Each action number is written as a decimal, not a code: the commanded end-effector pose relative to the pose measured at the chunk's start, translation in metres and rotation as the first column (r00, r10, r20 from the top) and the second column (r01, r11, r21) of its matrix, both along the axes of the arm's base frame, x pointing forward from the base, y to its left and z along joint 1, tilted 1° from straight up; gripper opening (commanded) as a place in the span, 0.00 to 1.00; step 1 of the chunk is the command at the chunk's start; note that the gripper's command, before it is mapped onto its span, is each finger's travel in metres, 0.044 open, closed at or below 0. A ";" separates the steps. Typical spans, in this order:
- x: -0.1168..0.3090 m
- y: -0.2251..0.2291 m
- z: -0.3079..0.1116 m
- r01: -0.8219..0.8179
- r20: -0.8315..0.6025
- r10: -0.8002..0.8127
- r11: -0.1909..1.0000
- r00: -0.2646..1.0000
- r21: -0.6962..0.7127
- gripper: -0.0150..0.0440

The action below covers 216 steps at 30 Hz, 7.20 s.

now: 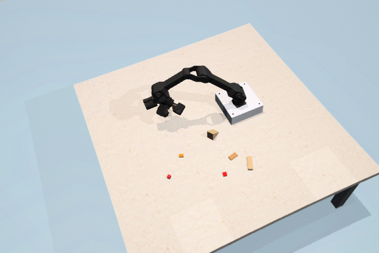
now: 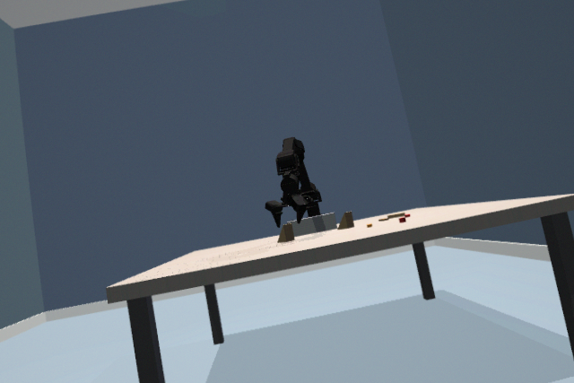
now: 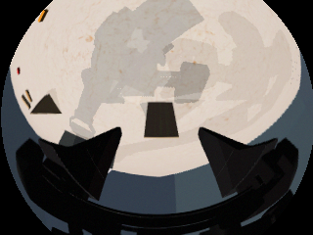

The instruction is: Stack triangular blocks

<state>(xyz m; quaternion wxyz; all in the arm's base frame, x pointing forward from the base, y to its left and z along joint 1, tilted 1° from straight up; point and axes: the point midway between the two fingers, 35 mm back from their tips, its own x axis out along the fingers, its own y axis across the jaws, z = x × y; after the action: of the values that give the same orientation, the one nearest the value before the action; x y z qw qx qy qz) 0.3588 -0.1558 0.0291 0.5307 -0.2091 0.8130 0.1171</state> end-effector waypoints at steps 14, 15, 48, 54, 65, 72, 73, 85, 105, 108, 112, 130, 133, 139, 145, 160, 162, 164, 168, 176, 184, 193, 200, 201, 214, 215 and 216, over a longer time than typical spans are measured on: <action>-0.012 -0.009 -0.026 -0.005 -0.006 0.005 1.000 1.000 -0.003 1.00; -0.013 -0.010 -0.028 -0.005 -0.006 0.005 1.000 1.000 -0.003 1.00; -0.025 -0.016 -0.051 -0.005 -0.007 0.005 1.000 1.000 -0.004 0.47; -0.025 -0.016 -0.051 -0.005 -0.007 0.005 1.000 1.000 -0.004 0.30; -0.029 -0.018 -0.045 -0.003 0.080 -0.001 0.999 0.997 0.045 0.25; -0.039 -0.023 -0.036 -0.027 0.260 -0.010 0.990 0.966 0.138 0.25; -0.040 -0.024 -0.034 -0.032 0.285 -0.013 0.988 0.959 0.151 0.25; -0.058 -0.033 -0.026 -0.100 0.526 -0.062 0.957 0.848 0.273 0.25; -0.091 -0.050 -0.025 -0.275 0.814 -0.214 0.869 0.539 0.411 0.25; -0.096 -0.053 -0.027 -0.306 0.841 -0.243 0.853 0.484 0.422 0.25; -0.102 -0.056 -0.030 -0.346 0.868 -0.281 0.833 0.409 0.433 0.25; -0.096 -0.054 -0.028 -0.308 0.841 -0.249 0.850 0.481 0.428 1.00; -0.096 -0.054 -0.028 -0.308 0.841 -0.249 0.850 0.481 0.428 1.00; -0.094 -0.056 -0.007 -0.309 0.842 -0.248 0.850 0.480 0.427 1.00; -0.096 -0.051 0.073 -0.314 0.844 -0.246 0.849 0.476 0.424 1.00; -0.072 -0.033 0.019 0.001 0.355 -0.190 0.884 0.915 0.468 1.00; -0.069 -0.030 0.012 0.057 0.202 -0.146 0.919 0.968 0.390 1.00; -0.065 -0.027 0.009 0.078 0.058 -0.097 0.957 0.994 0.279 1.00; -0.050 -0.022 0.014 0.001 -0.184 -0.001 1.000 0.983 -0.001 1.00; -0.041 -0.020 0.018 -0.060 -0.251 0.032 0.993 0.968 -0.105 1.00; -0.041 -0.021 0.017 -0.059 -0.251 0.031 0.993 0.967 -0.106 1.00; -0.073 -0.045 -0.029 -0.037 -0.287 -0.006 0.989 0.958 -0.143 1.00; -0.100 -0.056 -0.056 -0.024 -0.312 -0.029 0.986 0.950 -0.166 1.00; -0.100 -0.056 -0.056 -0.024 -0.312 -0.029 0.986 0.950 -0.166 1.00; -0.099 -0.054 -0.055 -0.018 -0.308 -0.034 0.986 0.951 -0.163 0.91; -0.099 -0.054 -0.055 -0.018 -0.308 -0.034 0.986 0.951 -0.163 0.87; -0.099 -0.054 -0.055 -0.018 -0.308 -0.034 0.986 0.951 -0.163 0.82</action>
<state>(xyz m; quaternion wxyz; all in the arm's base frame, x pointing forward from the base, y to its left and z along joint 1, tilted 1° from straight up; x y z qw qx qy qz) 0.2595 -0.2101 -0.0262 0.3778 -0.2280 0.8939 0.0790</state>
